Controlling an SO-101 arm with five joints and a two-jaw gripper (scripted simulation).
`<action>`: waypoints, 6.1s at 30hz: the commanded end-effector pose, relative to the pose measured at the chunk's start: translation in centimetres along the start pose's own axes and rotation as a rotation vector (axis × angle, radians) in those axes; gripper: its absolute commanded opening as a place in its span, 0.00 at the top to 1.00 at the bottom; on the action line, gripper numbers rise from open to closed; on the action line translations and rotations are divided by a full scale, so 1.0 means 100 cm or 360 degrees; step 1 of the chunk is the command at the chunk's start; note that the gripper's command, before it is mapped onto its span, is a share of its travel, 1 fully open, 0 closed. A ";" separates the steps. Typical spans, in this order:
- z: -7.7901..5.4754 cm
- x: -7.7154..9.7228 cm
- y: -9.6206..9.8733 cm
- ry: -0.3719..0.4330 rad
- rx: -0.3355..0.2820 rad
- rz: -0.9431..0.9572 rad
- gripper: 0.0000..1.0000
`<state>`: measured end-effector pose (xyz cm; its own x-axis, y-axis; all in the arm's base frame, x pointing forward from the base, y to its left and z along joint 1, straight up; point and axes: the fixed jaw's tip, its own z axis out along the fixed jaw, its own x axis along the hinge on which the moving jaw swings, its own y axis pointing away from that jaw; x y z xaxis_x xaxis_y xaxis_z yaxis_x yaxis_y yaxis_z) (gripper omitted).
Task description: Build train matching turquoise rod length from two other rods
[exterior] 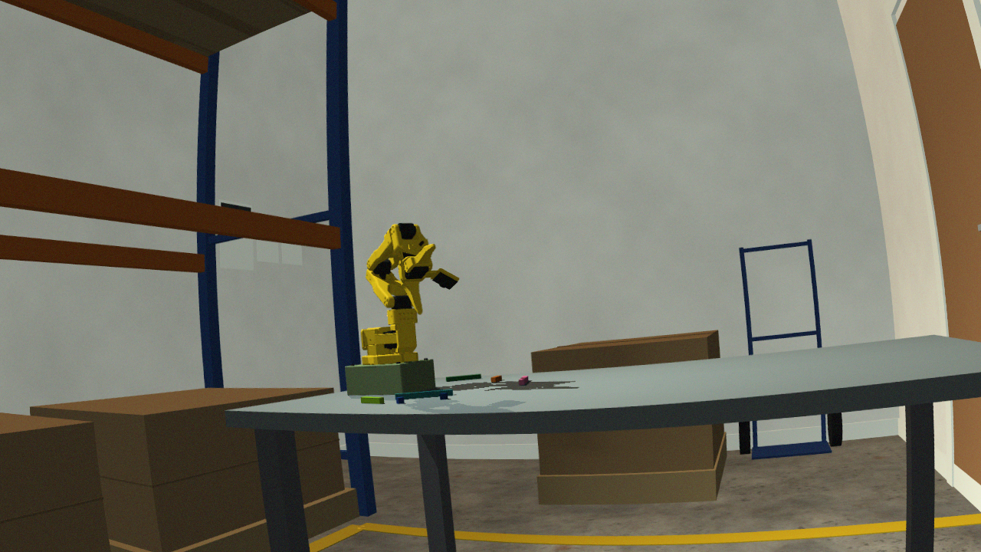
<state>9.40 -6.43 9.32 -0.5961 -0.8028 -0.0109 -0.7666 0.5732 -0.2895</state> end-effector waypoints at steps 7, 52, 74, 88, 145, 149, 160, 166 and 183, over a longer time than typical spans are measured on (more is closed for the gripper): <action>0.002 -0.001 0.003 -0.0004 -0.0027 0.0006 0.00; 0.002 -0.001 0.003 -0.0004 -0.0027 0.0006 0.00; -0.002 -0.048 0.015 -0.0200 -0.0035 -0.0660 0.00; -0.011 -0.087 0.049 -0.0413 -0.0043 -0.1388 0.00; -0.016 -0.099 0.065 -0.0503 -0.0036 -0.1666 0.00; -0.016 -0.099 0.065 -0.0503 -0.0036 -0.1666 0.00; -0.016 -0.099 0.065 -0.0503 -0.0036 -0.1666 0.00; -0.016 -0.099 0.065 -0.0503 -0.0036 -0.1666 0.00; -0.016 -0.099 0.065 -0.0503 -0.0036 -0.1666 0.00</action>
<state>10.00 5.45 9.29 0.4380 -0.8989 -0.0127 -0.8626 -0.4162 -0.2876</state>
